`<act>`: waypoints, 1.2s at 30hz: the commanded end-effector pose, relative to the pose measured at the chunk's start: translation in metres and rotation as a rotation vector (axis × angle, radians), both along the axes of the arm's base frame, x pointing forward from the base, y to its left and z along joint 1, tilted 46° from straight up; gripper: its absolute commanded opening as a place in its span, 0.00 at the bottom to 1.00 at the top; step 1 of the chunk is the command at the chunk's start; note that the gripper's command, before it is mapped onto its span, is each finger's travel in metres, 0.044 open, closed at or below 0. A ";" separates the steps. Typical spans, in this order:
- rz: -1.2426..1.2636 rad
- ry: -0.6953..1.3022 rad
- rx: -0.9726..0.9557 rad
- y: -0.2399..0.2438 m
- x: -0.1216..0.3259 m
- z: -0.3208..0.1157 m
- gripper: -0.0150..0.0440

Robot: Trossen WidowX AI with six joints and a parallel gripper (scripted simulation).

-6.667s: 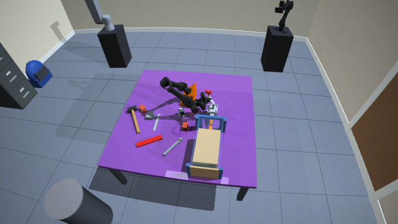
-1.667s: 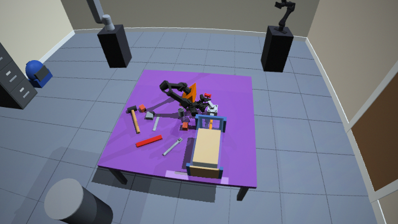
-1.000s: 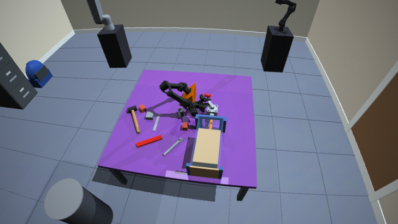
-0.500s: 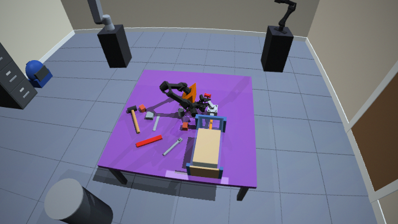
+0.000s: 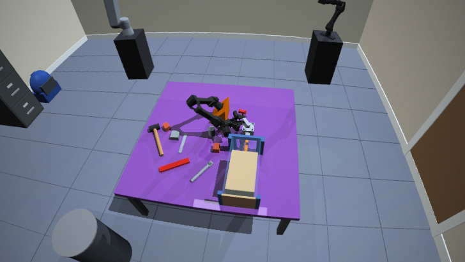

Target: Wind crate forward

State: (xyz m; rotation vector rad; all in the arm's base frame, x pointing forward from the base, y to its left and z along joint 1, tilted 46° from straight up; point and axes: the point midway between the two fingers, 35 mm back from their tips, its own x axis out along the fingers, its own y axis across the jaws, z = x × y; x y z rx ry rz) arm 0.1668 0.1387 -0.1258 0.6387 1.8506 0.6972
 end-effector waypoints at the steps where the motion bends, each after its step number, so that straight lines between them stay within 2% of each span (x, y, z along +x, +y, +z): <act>1: 0.009 -0.015 -0.024 -0.004 0.002 -0.006 0.66; 15: -0.001 0.000 -0.001 -0.002 0.001 0.001 0.66; 19: -0.005 -0.005 -0.013 -0.023 0.018 0.018 0.66; 25: -0.001 0.001 -0.006 -0.074 0.038 0.069 0.66; 36: 0.000 0.001 -0.005 -0.076 0.038 0.071 0.66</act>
